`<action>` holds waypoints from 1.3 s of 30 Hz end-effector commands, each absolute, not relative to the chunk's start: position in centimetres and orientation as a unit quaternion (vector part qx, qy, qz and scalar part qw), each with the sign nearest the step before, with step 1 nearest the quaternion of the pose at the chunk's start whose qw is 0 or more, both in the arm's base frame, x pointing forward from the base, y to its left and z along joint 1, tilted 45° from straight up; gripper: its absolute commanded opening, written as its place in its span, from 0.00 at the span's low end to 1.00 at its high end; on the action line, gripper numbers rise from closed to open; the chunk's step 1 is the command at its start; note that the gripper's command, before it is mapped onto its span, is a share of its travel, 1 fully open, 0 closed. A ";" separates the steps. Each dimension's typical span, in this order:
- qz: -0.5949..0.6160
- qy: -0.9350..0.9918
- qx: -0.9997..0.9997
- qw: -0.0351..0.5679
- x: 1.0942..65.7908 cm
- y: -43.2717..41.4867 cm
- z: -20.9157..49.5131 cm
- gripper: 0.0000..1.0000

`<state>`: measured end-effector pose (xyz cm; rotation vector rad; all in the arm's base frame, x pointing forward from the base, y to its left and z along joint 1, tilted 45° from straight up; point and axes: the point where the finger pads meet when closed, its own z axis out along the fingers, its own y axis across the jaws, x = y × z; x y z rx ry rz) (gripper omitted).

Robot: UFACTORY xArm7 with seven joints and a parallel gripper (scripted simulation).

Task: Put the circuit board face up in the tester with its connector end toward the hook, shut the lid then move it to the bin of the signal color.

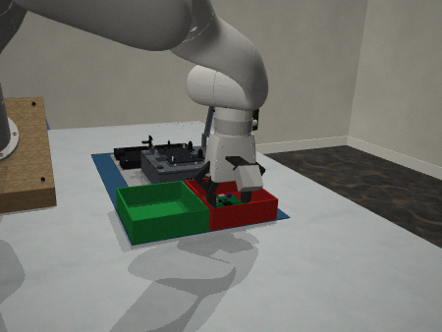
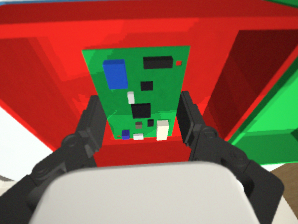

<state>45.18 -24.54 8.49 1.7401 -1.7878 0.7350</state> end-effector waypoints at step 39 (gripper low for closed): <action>0.274 -0.662 0.645 0.266 45.3 -24.4 8.6 1.00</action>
